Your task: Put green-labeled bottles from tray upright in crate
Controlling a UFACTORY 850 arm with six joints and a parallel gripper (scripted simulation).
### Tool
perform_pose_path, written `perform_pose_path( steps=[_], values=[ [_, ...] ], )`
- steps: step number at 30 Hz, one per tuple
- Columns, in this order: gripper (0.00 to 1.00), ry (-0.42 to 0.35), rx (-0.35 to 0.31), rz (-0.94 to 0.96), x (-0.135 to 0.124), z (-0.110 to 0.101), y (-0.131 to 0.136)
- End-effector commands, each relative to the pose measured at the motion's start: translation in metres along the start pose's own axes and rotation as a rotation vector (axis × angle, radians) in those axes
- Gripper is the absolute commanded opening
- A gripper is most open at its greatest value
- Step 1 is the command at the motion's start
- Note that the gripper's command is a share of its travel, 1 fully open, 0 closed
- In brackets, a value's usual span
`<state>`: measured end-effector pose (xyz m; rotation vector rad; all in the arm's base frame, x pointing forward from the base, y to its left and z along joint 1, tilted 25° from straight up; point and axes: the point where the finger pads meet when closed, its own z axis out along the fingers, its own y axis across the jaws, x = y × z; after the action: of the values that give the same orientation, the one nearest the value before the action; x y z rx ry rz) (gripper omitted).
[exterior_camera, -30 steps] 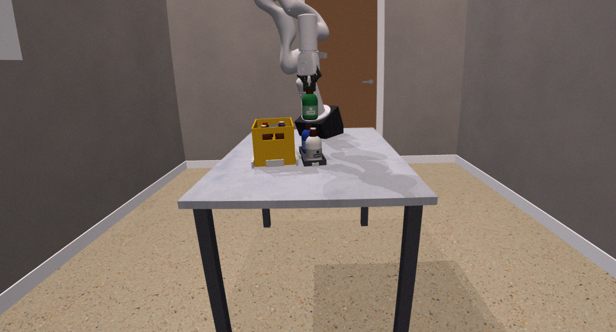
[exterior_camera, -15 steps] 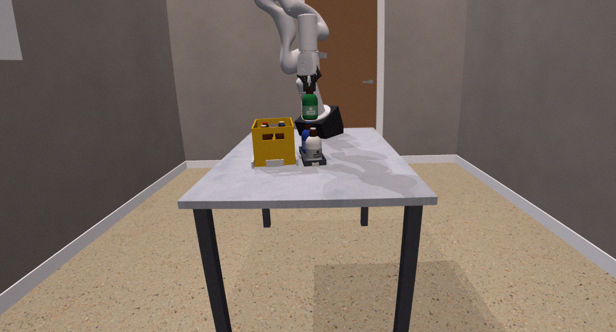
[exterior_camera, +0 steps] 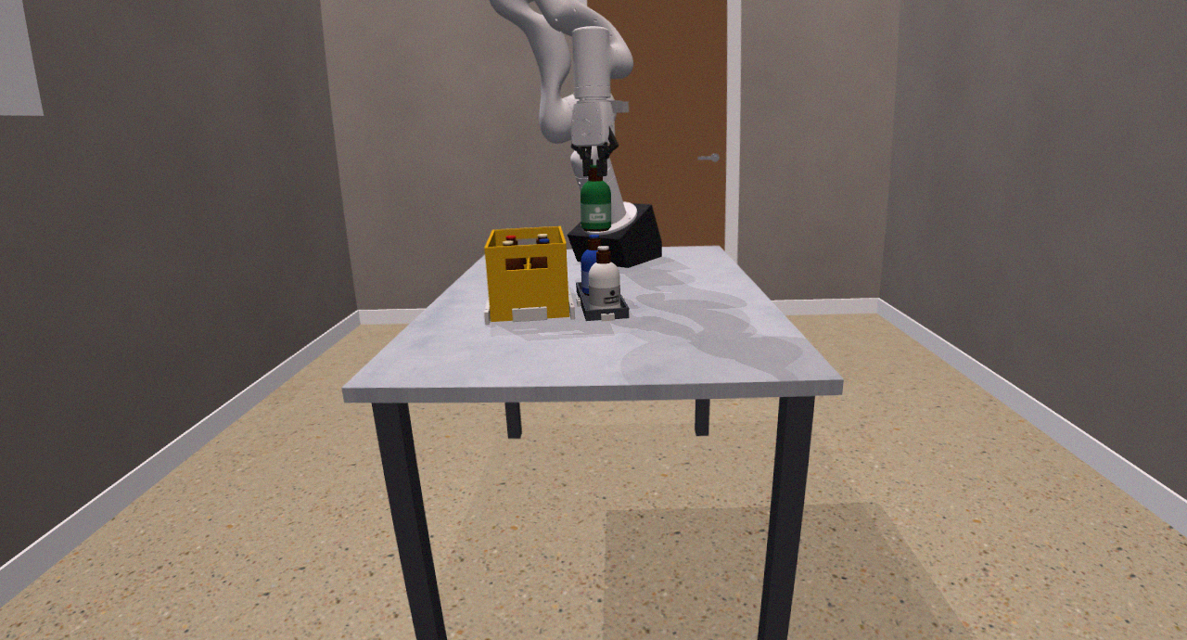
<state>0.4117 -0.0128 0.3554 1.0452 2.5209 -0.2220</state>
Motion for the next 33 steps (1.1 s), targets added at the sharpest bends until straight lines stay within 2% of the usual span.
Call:
perform_pose_path(
  steps=[1, 33],
  values=[
    [0.00, -0.001, -0.001, 0.000, -0.002, -0.001, 0.000],
    [0.00, -0.001, -0.001, 0.000, -0.028, -0.001, -0.017]
  ],
)
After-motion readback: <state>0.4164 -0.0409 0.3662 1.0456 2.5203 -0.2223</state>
